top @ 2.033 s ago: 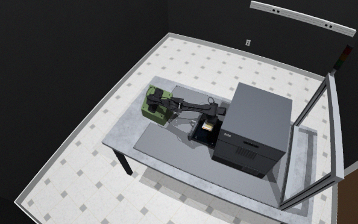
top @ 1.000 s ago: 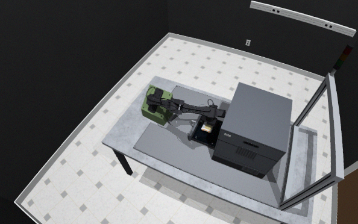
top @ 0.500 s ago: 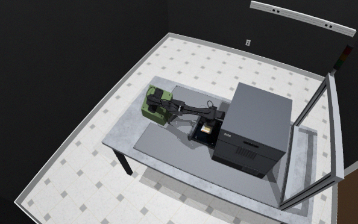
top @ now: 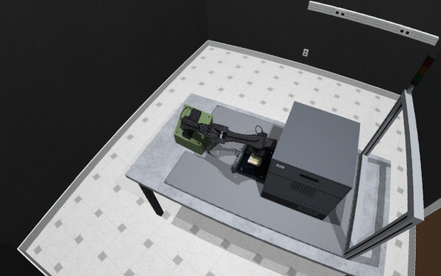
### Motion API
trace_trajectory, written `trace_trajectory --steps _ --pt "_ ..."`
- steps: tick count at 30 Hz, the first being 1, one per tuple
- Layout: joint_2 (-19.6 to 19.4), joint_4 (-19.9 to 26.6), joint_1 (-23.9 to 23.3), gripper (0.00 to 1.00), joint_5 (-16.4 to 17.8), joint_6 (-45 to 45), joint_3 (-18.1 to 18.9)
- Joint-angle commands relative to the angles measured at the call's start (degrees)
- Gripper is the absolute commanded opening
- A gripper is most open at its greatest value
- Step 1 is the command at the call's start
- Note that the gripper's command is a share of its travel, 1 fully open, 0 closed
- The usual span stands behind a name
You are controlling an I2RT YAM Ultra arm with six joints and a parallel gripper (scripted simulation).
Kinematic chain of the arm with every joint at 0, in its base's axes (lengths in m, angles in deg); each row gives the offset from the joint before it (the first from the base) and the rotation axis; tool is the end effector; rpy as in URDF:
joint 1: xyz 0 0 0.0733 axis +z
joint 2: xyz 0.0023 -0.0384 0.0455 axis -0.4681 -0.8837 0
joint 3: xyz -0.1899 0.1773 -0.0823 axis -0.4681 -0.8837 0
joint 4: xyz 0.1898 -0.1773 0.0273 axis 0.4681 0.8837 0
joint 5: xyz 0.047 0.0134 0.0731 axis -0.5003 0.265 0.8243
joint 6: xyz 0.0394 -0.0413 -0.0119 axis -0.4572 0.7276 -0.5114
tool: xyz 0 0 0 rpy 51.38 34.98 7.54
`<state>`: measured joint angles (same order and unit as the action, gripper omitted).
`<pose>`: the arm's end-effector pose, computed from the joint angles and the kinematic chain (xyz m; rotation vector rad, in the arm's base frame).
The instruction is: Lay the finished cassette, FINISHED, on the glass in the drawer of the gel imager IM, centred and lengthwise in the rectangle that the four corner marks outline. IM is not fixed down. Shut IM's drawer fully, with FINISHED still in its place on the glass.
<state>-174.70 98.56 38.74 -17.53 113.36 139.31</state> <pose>0.4624 0.0603 0.0012 1.8573 -1.6671 0.6800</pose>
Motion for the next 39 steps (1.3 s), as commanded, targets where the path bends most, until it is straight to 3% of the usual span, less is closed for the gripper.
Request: trace_trajectory --steps 1,39 --pt "0.52 -0.34 0.55 0.00 0.14 0.27 0.23" --pt "-0.93 -2.11 -0.20 0.00 0.20 1.65 1.80"
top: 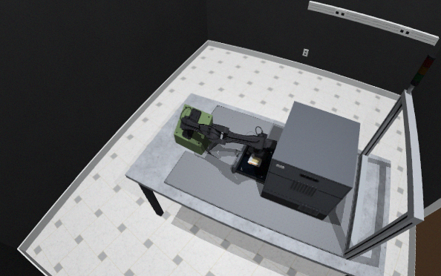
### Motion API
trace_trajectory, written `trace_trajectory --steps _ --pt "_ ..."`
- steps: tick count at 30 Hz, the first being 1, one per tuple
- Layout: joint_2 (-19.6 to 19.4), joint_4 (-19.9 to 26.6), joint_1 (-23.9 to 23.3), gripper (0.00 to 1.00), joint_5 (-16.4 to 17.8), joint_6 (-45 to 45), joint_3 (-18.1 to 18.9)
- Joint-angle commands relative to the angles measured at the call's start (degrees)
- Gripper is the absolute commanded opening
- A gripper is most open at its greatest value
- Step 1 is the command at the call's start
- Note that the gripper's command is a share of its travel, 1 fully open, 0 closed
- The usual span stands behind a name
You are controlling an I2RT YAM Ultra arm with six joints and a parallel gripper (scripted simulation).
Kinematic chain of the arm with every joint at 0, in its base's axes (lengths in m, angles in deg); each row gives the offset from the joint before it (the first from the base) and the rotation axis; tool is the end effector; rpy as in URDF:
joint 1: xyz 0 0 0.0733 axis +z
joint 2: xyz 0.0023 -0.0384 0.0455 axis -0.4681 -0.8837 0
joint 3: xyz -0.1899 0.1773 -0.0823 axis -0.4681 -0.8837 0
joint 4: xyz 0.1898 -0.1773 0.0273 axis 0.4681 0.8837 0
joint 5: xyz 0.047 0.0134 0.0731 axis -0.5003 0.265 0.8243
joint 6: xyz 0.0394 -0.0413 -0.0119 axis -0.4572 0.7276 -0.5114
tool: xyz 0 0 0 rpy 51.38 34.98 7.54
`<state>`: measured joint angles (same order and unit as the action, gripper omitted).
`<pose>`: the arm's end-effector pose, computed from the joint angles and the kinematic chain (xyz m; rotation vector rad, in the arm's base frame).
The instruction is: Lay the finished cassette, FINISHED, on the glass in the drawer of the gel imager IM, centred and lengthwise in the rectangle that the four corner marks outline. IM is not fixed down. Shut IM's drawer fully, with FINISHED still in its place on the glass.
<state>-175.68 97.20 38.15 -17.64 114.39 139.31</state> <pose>0.4633 0.0555 -0.0067 1.8599 -1.6606 0.6760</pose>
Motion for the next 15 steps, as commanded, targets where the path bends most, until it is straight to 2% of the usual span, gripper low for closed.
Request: trace_trajectory --steps 1,7,15 --pt "-0.16 -0.79 0.44 0.00 0.30 0.66 1.81" --pt "-0.17 -1.13 0.57 0.00 0.27 0.82 1.73" --pt "-0.63 -1.68 0.34 0.00 0.24 1.01 -0.41"
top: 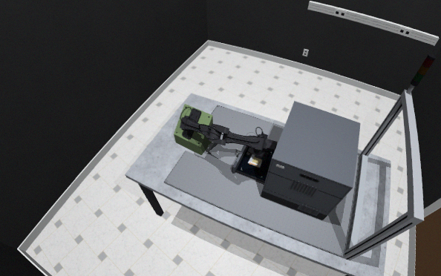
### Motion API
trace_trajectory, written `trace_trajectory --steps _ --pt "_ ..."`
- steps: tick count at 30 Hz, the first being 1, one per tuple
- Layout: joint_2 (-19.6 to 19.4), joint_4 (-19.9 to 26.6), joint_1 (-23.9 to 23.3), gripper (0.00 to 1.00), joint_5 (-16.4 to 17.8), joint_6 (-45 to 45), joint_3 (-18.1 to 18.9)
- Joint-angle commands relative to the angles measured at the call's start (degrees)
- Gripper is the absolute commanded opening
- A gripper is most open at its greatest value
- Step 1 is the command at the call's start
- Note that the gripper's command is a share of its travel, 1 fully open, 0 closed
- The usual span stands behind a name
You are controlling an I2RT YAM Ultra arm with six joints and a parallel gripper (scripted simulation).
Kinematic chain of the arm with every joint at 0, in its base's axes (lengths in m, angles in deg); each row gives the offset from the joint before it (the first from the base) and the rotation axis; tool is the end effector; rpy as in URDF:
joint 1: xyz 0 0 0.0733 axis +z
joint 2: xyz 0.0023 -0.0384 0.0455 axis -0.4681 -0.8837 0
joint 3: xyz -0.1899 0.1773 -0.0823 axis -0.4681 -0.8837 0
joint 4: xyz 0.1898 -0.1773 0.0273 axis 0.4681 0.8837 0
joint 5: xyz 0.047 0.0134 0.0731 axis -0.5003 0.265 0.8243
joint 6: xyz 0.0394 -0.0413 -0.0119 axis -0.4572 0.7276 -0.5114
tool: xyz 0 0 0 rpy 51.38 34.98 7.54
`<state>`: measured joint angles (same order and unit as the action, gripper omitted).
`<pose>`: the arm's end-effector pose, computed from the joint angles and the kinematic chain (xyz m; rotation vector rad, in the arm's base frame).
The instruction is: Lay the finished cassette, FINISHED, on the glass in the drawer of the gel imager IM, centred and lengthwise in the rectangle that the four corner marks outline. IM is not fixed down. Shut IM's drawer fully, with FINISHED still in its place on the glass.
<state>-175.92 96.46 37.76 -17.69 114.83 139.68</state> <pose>0.4659 0.0527 -0.0075 1.8595 -1.6688 0.6845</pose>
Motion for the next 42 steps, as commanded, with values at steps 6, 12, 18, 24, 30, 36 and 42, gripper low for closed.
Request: trace_trajectory --steps 6,12,18,24,30,36,42 --pt "0.03 -1.41 0.45 0.00 0.26 0.80 -0.63" --pt "-0.34 -1.91 0.42 0.00 0.26 1.02 -0.85" --pt "0.30 -1.31 0.17 0.00 0.10 0.66 -0.50" --pt "0.35 -1.42 0.17 0.00 0.10 0.66 -0.67" --pt "0.40 -1.48 0.17 0.00 0.10 0.66 -0.78" --pt "0.44 -1.52 0.17 0.00 0.10 0.65 -0.86" --pt "0.48 -1.57 0.17 0.00 0.10 0.65 -0.96"
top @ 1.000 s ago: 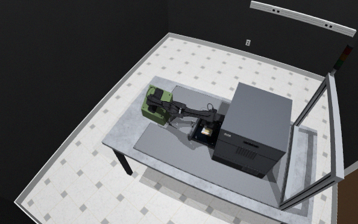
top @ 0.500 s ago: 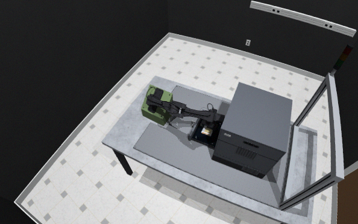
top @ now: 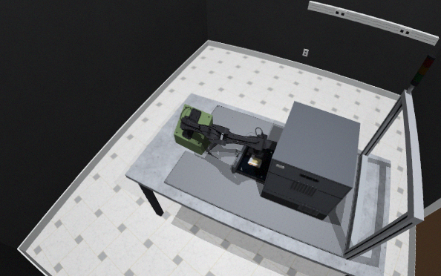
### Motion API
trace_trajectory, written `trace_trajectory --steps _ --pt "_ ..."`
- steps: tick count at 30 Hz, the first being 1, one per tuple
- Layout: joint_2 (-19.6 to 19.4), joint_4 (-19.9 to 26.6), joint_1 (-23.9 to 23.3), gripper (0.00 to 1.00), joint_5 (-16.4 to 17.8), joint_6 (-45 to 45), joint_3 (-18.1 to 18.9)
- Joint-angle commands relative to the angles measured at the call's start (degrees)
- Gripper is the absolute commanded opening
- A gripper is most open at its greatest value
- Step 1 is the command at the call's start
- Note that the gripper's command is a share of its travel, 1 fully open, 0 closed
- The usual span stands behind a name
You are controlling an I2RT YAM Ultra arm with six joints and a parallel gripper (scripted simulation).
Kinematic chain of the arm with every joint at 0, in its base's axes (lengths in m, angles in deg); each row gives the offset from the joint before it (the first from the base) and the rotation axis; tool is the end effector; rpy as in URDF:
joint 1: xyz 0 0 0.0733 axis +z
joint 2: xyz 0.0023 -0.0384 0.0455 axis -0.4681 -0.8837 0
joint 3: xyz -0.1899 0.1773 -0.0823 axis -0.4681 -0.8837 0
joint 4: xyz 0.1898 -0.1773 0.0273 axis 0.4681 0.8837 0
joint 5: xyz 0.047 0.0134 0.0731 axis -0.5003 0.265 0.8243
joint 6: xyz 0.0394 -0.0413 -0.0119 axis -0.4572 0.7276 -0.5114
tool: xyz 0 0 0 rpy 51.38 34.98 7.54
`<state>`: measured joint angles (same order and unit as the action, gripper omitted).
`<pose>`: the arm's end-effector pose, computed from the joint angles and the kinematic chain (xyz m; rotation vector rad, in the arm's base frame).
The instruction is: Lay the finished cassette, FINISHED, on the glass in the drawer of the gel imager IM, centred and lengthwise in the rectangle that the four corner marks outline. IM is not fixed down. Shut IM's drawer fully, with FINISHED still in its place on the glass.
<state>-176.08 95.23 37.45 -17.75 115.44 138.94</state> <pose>0.4651 0.0500 -0.0116 1.8618 -1.6657 0.6840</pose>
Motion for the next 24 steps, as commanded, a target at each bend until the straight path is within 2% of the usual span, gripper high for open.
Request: trace_trajectory --steps 1,8,9,10,24 --pt "0.65 -0.35 0.48 0.00 0.17 0.03 -0.24" --pt "0.68 -0.39 0.48 0.00 0.17 0.03 -0.32" --pt "1.65 -1.02 0.68 0.00 0.44 0.22 -1.43" --pt "0.71 -0.42 0.48 0.00 0.17 0.03 -0.37" --pt "0.78 -0.45 0.49 0.00 0.17 0.02 -0.49"
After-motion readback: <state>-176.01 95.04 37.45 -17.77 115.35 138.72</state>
